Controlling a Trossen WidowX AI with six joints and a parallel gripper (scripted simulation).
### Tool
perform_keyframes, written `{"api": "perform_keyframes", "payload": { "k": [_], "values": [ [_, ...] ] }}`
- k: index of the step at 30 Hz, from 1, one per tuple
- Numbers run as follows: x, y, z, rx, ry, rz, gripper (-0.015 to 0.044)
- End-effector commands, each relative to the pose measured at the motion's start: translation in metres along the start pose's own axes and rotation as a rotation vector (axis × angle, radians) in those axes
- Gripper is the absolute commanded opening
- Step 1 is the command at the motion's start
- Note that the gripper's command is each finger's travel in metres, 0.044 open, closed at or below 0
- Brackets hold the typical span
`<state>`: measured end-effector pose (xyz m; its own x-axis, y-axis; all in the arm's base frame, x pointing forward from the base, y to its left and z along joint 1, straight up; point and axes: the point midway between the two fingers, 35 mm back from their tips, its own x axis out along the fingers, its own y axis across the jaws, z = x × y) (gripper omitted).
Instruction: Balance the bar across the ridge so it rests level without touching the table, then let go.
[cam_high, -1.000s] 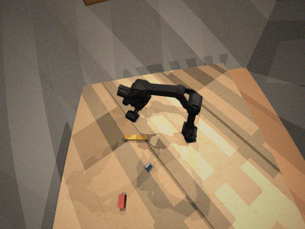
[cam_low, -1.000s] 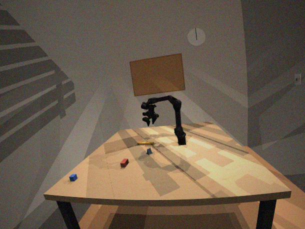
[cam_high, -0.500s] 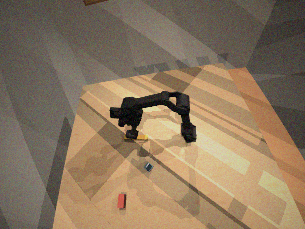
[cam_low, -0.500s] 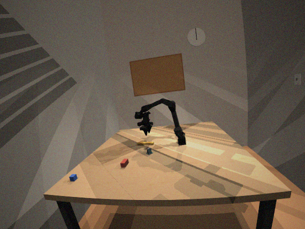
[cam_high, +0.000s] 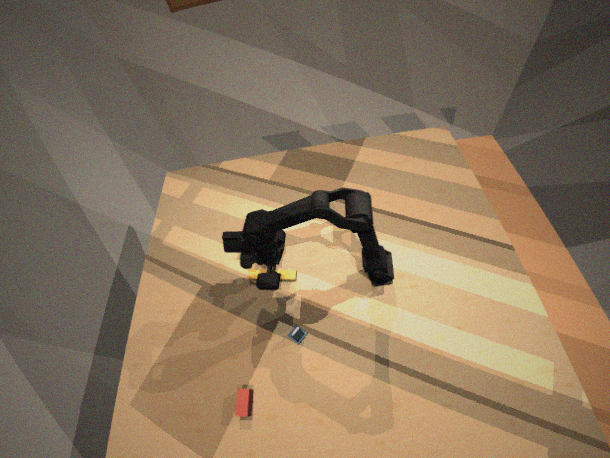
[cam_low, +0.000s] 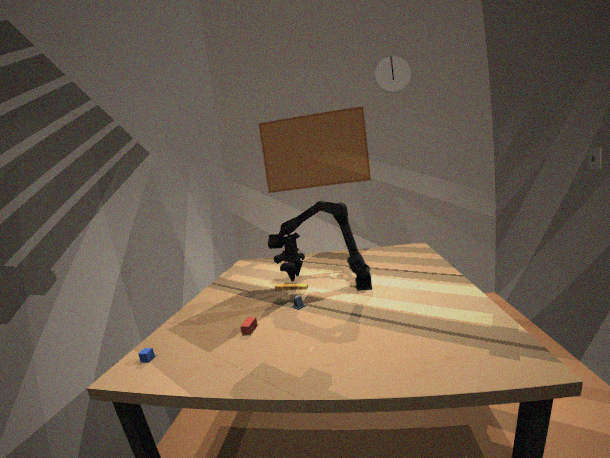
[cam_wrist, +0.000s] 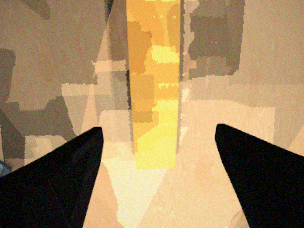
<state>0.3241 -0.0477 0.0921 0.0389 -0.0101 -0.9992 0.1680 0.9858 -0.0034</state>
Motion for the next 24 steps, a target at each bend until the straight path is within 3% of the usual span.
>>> {"api": "perform_keyframes", "payload": {
  "k": [1,24],
  "values": [
    [0.017,0.001,-0.002,-0.008,0.01,0.004,0.0315],
    [0.043,0.001,-0.002,-0.008,0.01,0.004,0.0315]
  ]
}}
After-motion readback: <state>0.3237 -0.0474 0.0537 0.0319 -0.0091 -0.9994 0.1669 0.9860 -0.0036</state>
